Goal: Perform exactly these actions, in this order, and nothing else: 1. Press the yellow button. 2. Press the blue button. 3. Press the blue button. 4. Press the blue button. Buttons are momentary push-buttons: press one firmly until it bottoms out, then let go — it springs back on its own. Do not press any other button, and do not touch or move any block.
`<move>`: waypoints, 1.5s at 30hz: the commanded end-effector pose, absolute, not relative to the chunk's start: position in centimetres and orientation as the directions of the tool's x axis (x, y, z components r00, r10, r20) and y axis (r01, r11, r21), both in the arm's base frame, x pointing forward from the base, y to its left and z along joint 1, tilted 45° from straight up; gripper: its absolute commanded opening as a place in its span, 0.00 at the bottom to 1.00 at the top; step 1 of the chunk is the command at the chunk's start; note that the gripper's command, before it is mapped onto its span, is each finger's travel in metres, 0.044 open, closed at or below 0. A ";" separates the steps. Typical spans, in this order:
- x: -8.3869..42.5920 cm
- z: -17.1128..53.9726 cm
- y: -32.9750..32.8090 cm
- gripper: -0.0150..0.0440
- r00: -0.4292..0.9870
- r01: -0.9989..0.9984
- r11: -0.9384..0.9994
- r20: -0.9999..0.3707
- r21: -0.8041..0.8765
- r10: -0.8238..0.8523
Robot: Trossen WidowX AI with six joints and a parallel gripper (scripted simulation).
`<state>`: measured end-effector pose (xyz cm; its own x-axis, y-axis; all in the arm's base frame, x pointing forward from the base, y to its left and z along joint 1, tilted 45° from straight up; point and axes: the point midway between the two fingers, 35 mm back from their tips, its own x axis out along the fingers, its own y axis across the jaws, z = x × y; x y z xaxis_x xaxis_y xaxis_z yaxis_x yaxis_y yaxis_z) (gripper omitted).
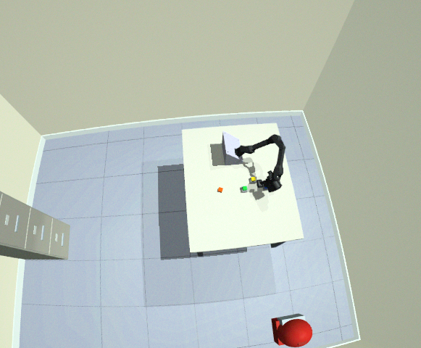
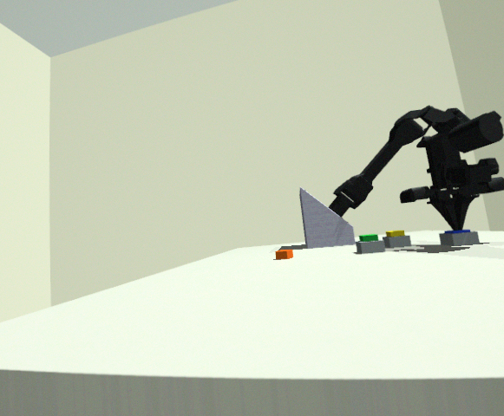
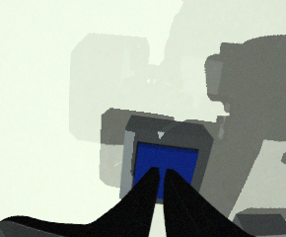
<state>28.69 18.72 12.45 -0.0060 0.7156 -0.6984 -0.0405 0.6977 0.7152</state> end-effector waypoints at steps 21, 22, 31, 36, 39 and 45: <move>28.7 14.1 16.8 0.29 -0.008 -0.035 0.702 -0.702 0.711 0.712; 28.7 14.0 16.9 0.29 -0.008 -0.035 0.702 -0.702 0.711 0.712; 28.7 13.0 18.0 0.29 -0.008 -0.035 0.701 -0.702 0.712 0.712; 28.7 12.5 18.5 0.29 -0.008 -0.035 0.701 -0.701 0.713 0.713; 28.6 12.3 18.7 0.29 -0.008 -0.035 0.700 -0.701 0.713 0.713; 28.6 12.3 18.7 0.29 -0.008 -0.035 0.700 -0.701 0.713 0.713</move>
<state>28.73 18.69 12.52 -0.0047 0.7157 -0.6984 -0.0411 0.6977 0.7152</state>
